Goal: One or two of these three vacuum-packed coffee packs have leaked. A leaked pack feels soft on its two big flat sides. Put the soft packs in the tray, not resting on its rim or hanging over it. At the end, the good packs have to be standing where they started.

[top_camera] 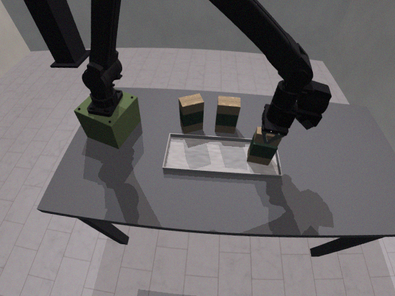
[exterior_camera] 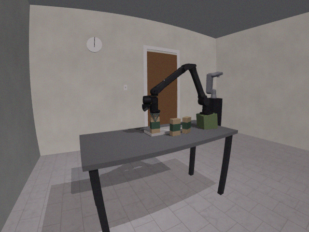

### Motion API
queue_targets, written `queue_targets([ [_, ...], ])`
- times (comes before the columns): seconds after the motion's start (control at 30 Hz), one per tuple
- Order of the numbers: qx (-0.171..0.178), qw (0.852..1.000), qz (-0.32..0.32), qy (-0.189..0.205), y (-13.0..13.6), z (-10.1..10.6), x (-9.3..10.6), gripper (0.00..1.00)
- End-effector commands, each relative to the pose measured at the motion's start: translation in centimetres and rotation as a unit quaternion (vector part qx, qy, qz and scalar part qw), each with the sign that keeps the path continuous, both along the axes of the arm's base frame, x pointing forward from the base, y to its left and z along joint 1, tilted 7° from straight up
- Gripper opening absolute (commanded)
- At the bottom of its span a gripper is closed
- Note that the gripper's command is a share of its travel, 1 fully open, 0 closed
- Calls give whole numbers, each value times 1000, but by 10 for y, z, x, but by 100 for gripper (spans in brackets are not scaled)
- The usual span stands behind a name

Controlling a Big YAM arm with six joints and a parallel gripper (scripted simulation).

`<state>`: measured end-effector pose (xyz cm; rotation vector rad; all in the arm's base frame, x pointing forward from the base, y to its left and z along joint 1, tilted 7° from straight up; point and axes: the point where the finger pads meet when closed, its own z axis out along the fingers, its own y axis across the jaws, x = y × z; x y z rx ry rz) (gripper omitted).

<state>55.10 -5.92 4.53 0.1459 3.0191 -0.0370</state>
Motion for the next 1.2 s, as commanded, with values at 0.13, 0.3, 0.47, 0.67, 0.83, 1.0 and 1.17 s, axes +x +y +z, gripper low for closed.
queue_targets([
  [0.13,-2,1000,2,-25,-3,20,11,25],
  [0.3,-2,1000,2,-25,-3,20,11,25],
  [0.47,-2,1000,2,-25,-3,20,11,25],
  [0.67,-2,1000,2,-25,-3,20,11,25],
  [0.83,-2,1000,2,-25,-3,20,11,78],
  [1.0,-1,1000,2,-15,-3,9,10,78],
  [1.17,-1,1000,2,-15,-3,9,10,78],
])
